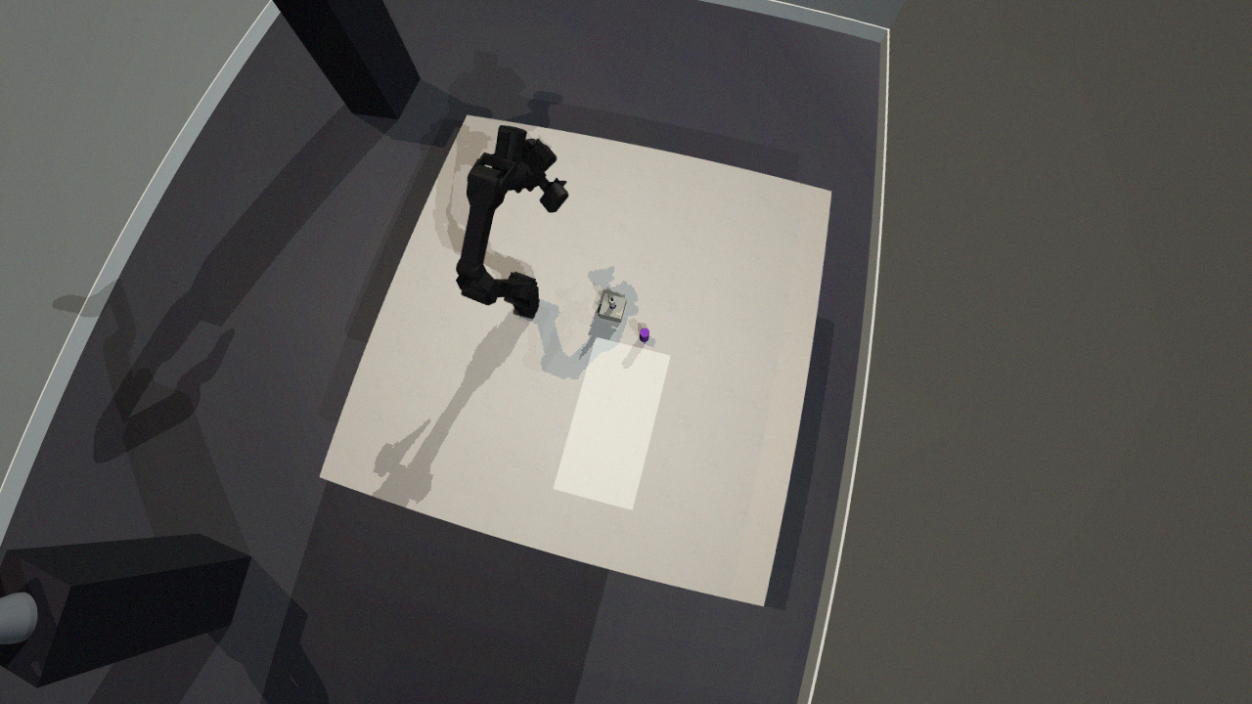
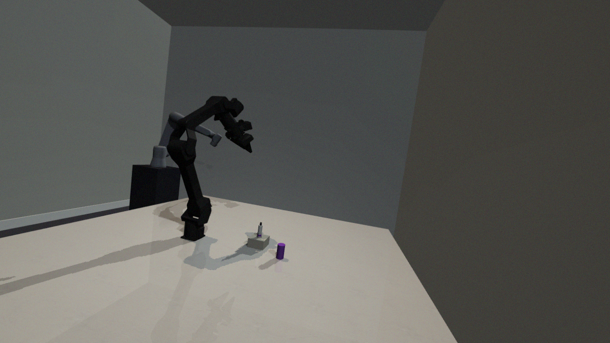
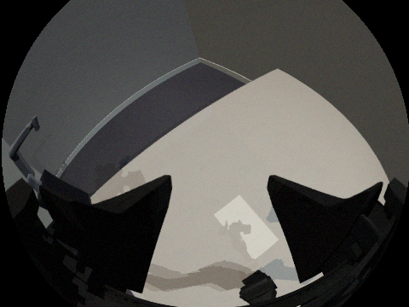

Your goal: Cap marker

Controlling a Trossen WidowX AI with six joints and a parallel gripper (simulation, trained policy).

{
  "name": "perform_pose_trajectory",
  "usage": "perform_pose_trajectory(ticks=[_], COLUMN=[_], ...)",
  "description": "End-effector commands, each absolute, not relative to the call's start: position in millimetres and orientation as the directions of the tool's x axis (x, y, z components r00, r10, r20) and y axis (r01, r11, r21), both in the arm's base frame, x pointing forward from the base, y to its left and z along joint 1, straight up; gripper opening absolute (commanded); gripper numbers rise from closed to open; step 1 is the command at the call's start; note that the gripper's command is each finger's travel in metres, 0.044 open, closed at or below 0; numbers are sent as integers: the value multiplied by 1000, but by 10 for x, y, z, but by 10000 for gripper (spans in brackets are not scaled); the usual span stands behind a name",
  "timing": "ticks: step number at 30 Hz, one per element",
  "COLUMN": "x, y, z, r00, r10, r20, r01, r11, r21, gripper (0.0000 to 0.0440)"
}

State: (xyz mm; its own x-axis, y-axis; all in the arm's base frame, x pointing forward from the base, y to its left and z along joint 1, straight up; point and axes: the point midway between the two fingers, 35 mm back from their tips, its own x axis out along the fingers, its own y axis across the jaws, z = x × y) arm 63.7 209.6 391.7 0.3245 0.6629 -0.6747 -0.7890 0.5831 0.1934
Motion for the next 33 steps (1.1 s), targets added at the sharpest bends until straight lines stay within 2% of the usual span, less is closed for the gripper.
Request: perform_pose_trajectory(ticks=[1, 33], x=[703, 1340], y=[2160, 2363], z=[3869, 3521], r00=[330, 347], r10=[638, 468], r20=[-696, -813], r01=[-768, -587], r11=[610, 784], r21=[195, 201], gripper=[325, 329])
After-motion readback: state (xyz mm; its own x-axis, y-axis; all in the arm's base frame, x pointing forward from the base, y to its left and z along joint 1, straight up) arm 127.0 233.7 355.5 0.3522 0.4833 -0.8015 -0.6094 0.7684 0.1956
